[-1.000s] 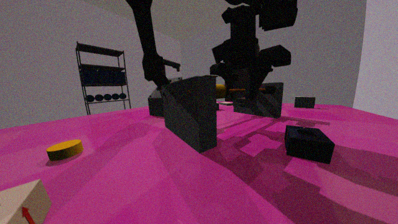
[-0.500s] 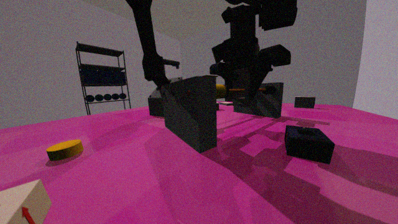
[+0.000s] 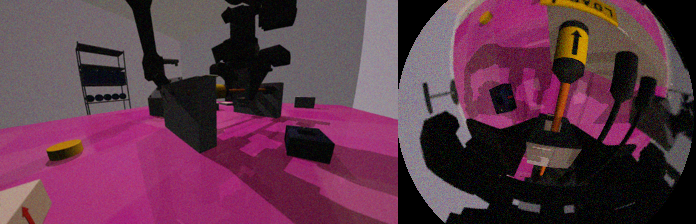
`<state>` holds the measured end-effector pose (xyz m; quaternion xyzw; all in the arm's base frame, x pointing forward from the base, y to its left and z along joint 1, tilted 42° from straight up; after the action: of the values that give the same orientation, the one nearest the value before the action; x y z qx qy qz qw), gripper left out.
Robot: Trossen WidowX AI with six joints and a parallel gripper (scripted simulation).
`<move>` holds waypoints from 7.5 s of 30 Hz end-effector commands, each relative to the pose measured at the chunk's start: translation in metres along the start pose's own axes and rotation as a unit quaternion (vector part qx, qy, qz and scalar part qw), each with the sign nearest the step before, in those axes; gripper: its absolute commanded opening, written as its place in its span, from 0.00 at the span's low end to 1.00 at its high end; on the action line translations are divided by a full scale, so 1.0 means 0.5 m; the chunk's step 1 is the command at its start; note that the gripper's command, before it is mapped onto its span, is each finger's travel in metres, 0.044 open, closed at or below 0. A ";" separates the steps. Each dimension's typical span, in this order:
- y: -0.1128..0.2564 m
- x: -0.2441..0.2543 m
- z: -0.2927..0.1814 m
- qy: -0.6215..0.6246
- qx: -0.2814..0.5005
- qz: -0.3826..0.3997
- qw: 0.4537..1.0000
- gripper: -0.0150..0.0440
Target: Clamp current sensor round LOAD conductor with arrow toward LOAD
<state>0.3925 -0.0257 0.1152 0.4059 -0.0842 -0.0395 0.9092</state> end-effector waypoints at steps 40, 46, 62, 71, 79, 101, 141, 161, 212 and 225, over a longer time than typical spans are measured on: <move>-0.002 0.001 0.000 -0.002 0.000 0.001 1.000 0.70; -0.002 0.001 0.000 -0.002 0.000 0.001 1.000 0.70; -0.002 0.001 0.000 -0.002 0.000 0.001 1.000 0.51; -0.001 0.001 0.000 -0.002 0.001 0.001 1.000 0.35; 0.000 0.000 0.000 0.000 0.000 0.001 1.000 0.25; -0.007 -0.001 0.000 0.000 0.000 0.001 1.000 0.25; -0.002 0.000 0.000 -0.002 0.001 0.002 1.000 0.70; -0.002 0.000 0.000 -0.002 0.001 0.002 1.000 0.51; -0.002 -0.008 -0.002 -0.005 -0.002 0.023 1.000 0.70; -0.002 -0.008 -0.002 -0.005 -0.002 0.023 1.000 0.70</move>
<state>0.3885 -0.0253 0.1131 0.4018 -0.0972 -0.0208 0.9103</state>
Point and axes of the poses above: the point midway between the two fingers, 35 mm back from their tips, its own y axis back along the fingers, its own x axis across the jaws, z = x × y, the point moved 10 cm from there along y, back along the fingers, and after that the axes turned 14 degrees about y, right-handed, at the moved point
